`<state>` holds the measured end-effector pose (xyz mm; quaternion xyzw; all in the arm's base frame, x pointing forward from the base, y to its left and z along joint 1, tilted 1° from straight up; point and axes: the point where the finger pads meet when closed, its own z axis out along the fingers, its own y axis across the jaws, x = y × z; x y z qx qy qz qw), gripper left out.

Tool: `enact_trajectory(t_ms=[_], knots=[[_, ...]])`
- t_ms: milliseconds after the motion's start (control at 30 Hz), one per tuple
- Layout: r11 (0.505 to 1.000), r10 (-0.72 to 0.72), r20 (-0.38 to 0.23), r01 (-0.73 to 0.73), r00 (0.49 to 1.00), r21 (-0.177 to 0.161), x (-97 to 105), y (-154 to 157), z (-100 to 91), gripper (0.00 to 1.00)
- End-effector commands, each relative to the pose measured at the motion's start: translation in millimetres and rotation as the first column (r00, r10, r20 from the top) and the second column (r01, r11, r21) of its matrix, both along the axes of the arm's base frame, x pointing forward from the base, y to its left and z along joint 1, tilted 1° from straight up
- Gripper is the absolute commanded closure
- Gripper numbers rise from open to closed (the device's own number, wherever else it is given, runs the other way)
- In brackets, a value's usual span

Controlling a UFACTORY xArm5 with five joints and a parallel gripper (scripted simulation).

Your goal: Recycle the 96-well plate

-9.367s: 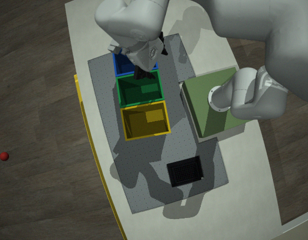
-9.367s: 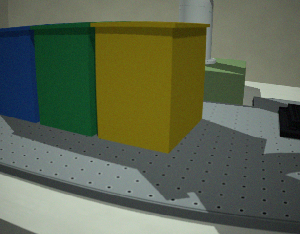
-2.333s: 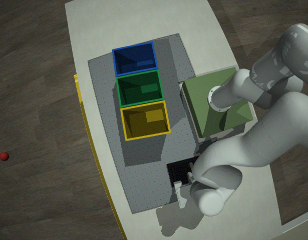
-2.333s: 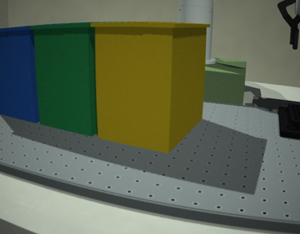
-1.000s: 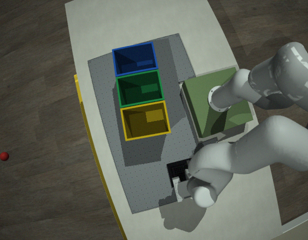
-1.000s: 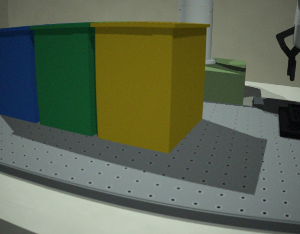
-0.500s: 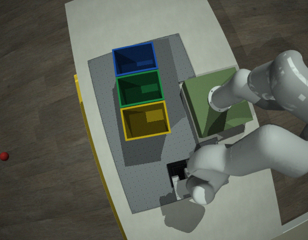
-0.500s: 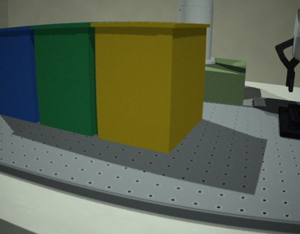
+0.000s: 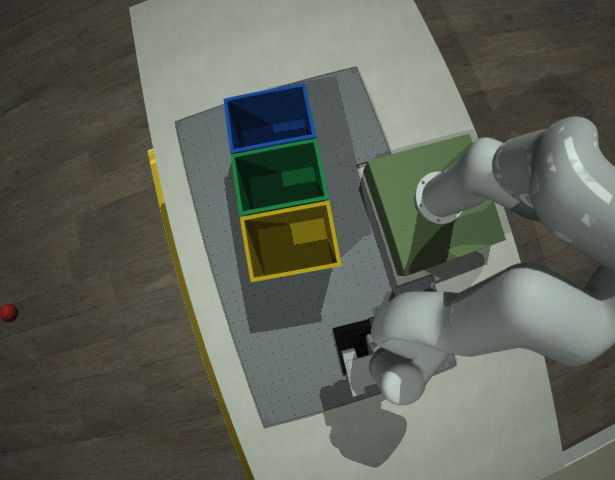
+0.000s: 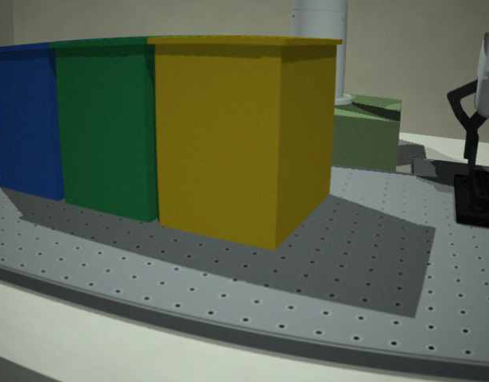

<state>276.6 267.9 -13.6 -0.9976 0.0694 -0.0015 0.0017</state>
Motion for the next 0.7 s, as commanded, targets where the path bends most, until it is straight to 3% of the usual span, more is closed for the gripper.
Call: enact_trajectory(t_ms=[0,667], knots=[[1.000,0.000,0.003,0.000,1.000,0.003,1.2,1.3,-3.2,0.00],[1.000,0.000,0.003,0.000,1.000,0.003,1.2,1.3,-7.9,0.00]])
